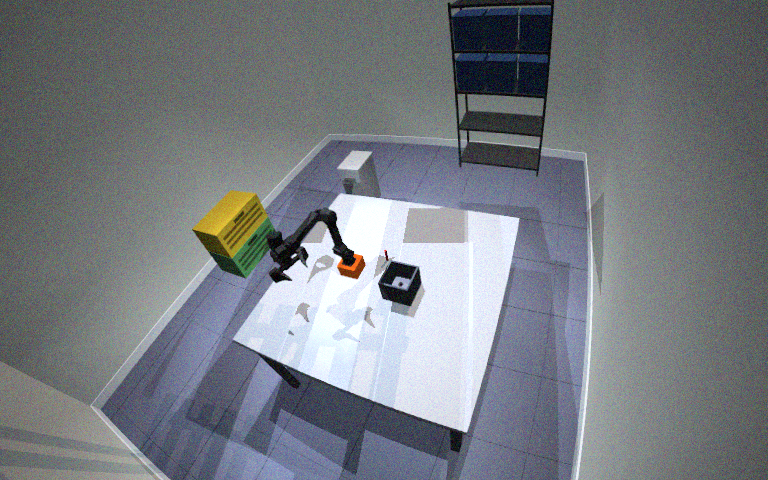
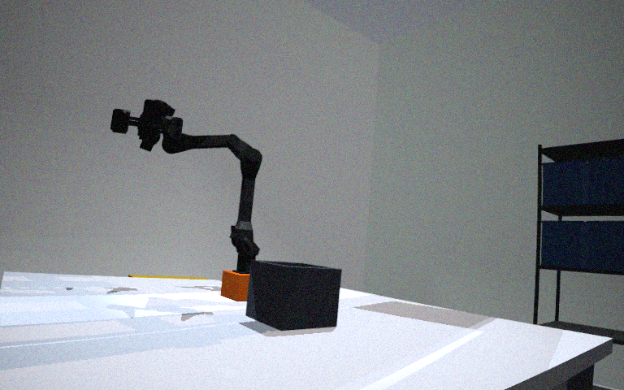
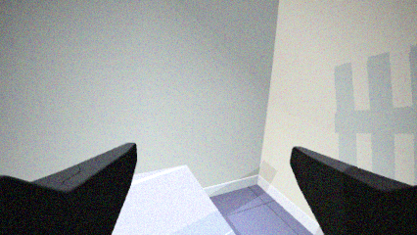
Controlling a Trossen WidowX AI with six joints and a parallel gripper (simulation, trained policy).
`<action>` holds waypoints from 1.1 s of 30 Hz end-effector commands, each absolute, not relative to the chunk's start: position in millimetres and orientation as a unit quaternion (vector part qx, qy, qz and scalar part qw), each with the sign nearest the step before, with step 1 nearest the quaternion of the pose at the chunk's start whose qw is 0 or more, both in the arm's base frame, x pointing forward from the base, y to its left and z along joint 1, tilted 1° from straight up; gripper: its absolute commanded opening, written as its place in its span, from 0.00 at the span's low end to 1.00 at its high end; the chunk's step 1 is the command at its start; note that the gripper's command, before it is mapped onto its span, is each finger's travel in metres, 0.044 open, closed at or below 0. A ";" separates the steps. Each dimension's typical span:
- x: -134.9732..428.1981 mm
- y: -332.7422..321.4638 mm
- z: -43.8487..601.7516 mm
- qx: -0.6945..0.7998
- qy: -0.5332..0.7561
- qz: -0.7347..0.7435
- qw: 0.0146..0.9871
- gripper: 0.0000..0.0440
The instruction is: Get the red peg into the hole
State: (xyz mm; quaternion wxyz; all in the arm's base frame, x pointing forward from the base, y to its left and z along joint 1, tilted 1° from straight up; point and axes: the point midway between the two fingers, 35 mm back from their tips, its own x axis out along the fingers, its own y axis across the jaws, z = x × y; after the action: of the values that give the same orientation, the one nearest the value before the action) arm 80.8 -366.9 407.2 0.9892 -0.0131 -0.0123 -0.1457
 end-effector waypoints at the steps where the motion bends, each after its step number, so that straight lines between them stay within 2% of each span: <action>1: 82.7 -368.0 406.7 -0.008 -0.013 -0.146 0.989 0.96; 3: 91.1 -368.1 405.2 0.011 -0.016 -0.139 0.990 1.00; 15: 188.4 -338.4 417.8 0.147 -0.032 -0.070 0.986 1.00; 33: 315.2 -231.8 433.5 0.362 -0.004 0.035 0.931 1.00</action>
State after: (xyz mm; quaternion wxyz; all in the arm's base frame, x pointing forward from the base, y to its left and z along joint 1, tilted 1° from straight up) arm 303.6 -250.0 429.6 0.9413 0.3366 -0.0094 0.0228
